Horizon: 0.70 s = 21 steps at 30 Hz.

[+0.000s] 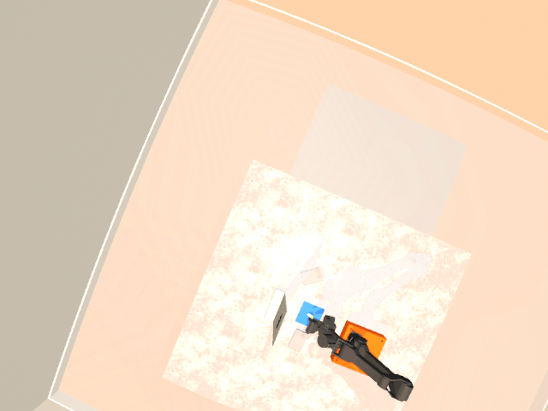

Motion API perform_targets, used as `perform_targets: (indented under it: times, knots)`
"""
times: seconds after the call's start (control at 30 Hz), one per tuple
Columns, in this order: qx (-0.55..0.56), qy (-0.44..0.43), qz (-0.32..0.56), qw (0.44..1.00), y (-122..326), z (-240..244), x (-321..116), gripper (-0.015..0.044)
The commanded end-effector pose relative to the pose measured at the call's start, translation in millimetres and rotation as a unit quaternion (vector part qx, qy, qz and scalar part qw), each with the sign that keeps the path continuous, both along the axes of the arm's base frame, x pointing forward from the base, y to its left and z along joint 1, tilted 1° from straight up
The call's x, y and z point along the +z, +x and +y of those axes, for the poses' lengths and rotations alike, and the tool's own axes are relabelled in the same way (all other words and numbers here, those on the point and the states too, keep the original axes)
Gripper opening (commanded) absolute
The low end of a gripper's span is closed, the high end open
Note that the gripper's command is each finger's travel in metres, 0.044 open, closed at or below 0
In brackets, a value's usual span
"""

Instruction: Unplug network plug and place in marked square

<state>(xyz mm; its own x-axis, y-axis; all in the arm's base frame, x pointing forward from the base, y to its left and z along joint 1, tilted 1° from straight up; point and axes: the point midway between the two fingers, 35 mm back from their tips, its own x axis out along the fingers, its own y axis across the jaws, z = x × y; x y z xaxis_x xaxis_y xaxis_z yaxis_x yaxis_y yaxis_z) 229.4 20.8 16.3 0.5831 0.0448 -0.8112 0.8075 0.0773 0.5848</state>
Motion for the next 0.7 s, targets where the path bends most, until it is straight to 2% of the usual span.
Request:
perform_targets:
  times: [0.0,0.67]
  knots:
    - [-0.001,0.000,-0.004,1.000,-0.1,-0.3,4.5,0.0156]
    - [-0.002,0.000,-0.003,1.000,-6.1,-1.1,15.7,0.0156]
